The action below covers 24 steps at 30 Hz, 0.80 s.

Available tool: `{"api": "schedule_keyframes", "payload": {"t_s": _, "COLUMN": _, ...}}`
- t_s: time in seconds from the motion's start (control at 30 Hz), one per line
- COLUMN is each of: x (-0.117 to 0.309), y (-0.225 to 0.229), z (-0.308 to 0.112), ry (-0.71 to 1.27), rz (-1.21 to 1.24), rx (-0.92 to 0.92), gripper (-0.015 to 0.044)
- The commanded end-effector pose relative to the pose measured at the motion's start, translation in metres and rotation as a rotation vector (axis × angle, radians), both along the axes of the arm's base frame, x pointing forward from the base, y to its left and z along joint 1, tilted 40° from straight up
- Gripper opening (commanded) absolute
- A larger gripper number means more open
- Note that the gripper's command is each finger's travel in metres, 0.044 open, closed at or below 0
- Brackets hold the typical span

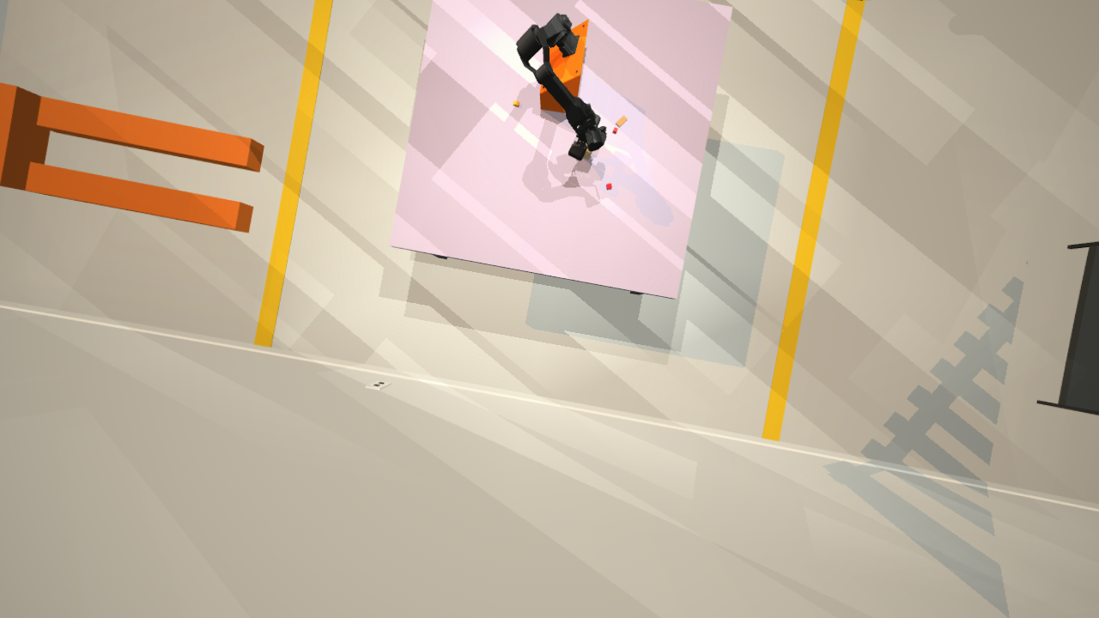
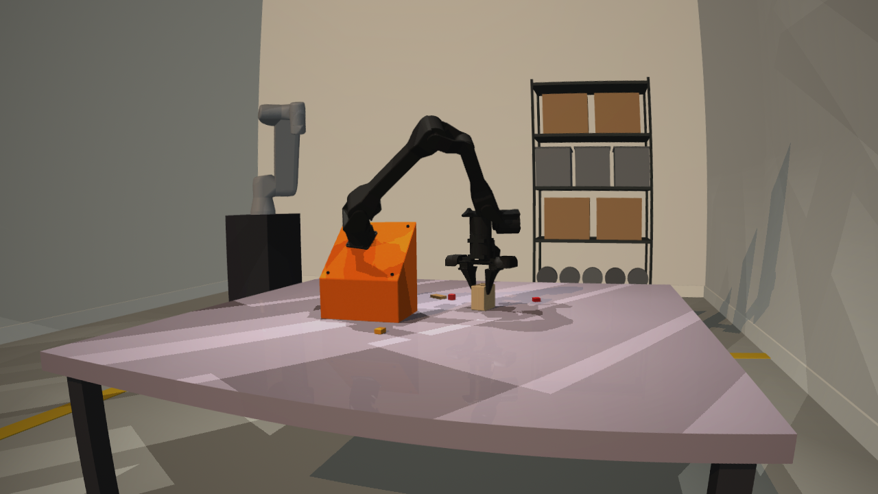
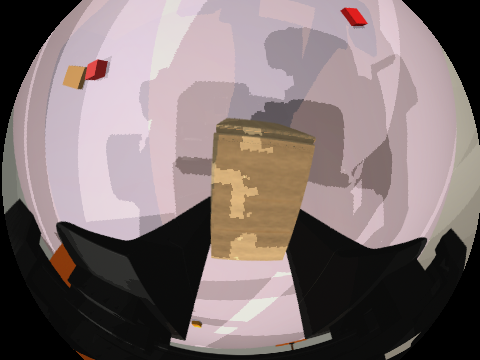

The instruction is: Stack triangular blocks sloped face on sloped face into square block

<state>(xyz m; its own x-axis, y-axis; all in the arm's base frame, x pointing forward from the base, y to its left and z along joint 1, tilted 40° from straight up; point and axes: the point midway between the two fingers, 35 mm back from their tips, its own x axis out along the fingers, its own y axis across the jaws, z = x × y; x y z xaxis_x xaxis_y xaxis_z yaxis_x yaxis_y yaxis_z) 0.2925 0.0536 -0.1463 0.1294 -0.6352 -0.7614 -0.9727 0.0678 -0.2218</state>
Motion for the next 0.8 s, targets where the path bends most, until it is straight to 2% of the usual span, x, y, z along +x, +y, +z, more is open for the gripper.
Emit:
{"api": "schedule_keyframes", "payload": {"t_s": 0.0, "x": 0.0007, "y": -0.0003, "z": -0.0001, "ry": 0.0, "rz": 0.006, "rx": -0.003, "gripper": 0.0}}
{"api": "schedule_keyframes", "payload": {"t_s": 0.77, "x": 0.0005, "y": -0.0005, "z": -0.0015, "ry": -0.002, "rz": 0.0, "rx": 0.0, "gripper": 0.0}}
